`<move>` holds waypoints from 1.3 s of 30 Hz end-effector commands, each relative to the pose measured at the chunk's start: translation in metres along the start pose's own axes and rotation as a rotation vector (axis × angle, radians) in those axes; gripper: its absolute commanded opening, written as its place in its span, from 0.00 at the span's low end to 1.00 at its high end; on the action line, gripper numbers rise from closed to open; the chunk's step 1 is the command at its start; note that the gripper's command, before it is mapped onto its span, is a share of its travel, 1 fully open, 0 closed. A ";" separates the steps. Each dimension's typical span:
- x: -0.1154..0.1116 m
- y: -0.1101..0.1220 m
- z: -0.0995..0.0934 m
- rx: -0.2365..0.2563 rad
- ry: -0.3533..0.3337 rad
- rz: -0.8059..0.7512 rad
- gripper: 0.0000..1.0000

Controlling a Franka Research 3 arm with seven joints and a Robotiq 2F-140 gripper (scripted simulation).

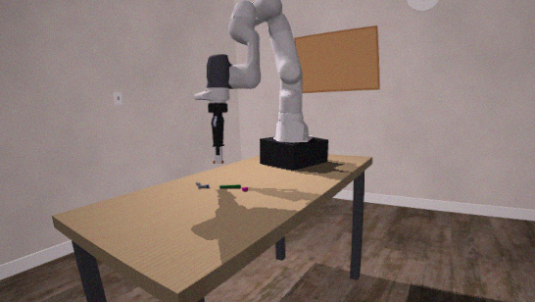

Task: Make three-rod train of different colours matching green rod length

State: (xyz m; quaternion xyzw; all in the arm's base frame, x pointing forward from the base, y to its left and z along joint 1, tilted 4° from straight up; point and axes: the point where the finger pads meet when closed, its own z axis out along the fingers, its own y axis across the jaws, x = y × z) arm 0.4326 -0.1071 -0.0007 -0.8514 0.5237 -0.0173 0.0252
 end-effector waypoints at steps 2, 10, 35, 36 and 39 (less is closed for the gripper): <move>-0.005 0.008 -0.014 -0.011 -0.046 -0.069 0.03; -0.005 0.008 -0.015 -0.011 -0.046 -0.069 0.03; 0.100 -0.055 -0.010 -0.007 -0.047 -0.256 0.03; 0.100 -0.055 -0.010 -0.007 -0.047 -0.256 0.03; 0.100 -0.055 -0.009 -0.007 -0.047 -0.256 0.03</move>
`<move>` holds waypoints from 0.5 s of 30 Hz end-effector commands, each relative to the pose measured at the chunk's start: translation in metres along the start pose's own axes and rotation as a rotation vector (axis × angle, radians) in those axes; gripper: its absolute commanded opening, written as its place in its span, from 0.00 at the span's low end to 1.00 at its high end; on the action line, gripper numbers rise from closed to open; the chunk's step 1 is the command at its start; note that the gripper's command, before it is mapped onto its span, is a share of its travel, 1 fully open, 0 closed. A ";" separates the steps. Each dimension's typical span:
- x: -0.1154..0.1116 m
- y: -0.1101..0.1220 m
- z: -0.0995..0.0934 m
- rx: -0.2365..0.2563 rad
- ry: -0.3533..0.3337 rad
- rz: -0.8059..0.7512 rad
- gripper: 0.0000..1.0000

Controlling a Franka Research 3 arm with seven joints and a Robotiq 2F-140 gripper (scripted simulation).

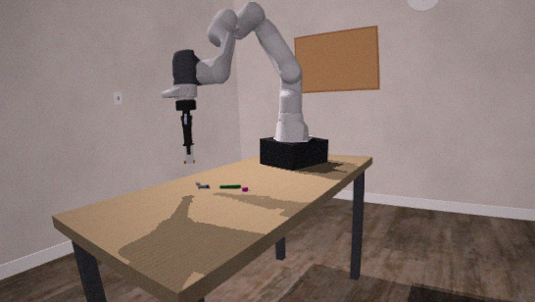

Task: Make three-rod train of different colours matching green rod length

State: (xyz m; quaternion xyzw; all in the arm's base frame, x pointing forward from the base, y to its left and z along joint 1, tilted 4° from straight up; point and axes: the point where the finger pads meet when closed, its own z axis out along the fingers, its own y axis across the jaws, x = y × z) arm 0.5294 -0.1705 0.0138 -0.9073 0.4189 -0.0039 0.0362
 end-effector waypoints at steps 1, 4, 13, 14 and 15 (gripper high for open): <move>-0.001 0.003 0.002 -0.012 -0.007 -0.020 0.03; -0.001 0.004 0.002 -0.012 -0.007 -0.020 0.03; -0.001 0.004 0.024 -0.012 -0.007 -0.020 0.03; -0.001 0.004 0.028 -0.012 -0.007 -0.020 0.03; -0.001 0.004 0.032 -0.012 -0.007 -0.020 0.03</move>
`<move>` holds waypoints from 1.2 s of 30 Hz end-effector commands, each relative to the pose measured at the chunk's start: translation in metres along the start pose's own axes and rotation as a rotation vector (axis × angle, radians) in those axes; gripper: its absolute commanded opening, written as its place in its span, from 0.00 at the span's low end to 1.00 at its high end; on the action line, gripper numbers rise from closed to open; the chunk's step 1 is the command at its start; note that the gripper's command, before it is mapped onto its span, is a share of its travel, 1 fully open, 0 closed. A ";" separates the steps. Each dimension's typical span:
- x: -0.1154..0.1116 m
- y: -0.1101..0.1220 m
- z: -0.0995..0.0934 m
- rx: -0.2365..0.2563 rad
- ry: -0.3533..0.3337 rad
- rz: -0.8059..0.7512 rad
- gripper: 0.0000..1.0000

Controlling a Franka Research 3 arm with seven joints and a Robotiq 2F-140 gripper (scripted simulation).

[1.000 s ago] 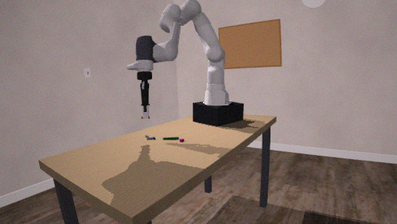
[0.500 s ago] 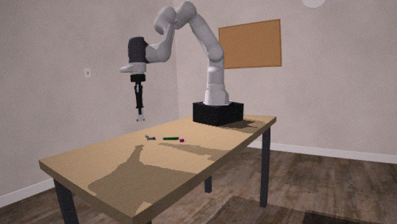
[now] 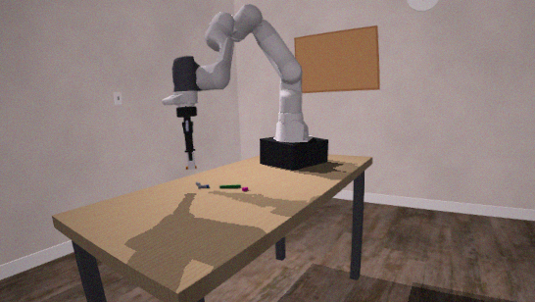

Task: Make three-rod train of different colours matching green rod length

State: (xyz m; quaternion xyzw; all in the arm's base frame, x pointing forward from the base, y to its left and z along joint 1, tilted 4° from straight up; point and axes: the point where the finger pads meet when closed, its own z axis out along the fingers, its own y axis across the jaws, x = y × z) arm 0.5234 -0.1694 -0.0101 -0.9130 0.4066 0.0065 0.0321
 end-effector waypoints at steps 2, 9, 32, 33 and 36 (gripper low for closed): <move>0.003 -0.002 0.017 0.004 0.009 0.007 0.03; 0.004 -0.002 0.039 0.004 0.009 0.007 0.03; 0.004 -0.002 0.065 0.004 0.009 0.007 0.03; 0.004 -0.002 0.065 0.004 0.009 0.007 0.03; 0.004 -0.002 0.065 0.004 0.009 0.007 0.03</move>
